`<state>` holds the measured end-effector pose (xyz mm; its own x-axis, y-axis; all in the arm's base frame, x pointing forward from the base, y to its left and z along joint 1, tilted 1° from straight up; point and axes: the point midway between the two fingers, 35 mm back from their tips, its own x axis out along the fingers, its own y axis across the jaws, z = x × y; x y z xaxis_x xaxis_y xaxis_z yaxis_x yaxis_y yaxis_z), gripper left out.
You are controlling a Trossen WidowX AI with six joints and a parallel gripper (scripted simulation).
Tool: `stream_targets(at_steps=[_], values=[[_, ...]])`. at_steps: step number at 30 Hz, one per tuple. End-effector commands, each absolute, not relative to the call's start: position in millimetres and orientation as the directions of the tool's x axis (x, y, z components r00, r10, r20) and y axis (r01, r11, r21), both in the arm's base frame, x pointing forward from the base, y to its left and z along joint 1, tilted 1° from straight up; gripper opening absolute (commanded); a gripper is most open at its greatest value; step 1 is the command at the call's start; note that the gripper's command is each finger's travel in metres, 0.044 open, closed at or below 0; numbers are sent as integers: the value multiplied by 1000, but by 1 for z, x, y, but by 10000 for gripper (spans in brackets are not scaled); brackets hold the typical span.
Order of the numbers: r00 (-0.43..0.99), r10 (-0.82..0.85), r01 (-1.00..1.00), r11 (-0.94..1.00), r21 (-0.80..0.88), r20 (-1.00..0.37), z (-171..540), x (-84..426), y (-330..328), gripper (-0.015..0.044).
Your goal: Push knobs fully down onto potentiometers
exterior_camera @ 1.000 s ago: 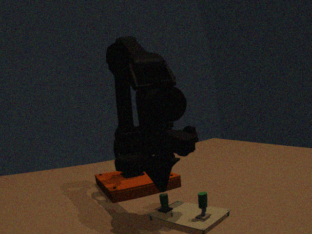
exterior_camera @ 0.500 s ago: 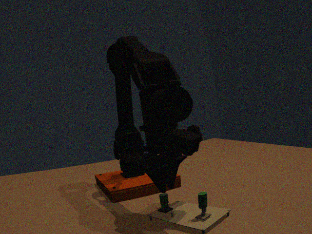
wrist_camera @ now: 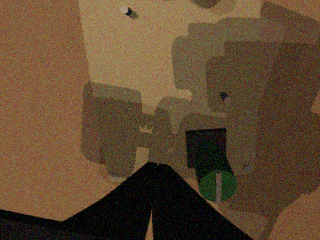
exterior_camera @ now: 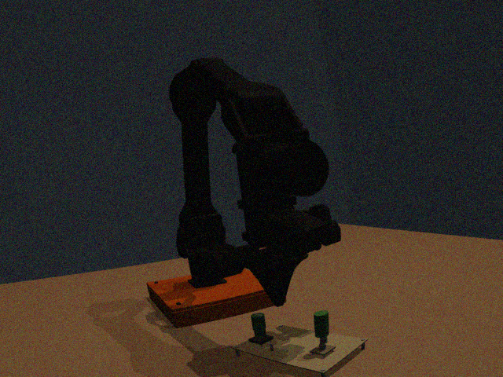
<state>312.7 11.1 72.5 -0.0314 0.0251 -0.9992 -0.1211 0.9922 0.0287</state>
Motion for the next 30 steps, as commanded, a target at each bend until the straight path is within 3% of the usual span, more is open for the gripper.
stream_targets(at_steps=[1, 15, 30], values=[[-28, 27, 19, 999, 26, -999, 76, 319, 13, 0], [-18, 22, 483, 875, 11, -1000, 86, 335, 15, 0], [-7, 17, 854, 520, 3, -1000, 97, 351, 17, 0]])
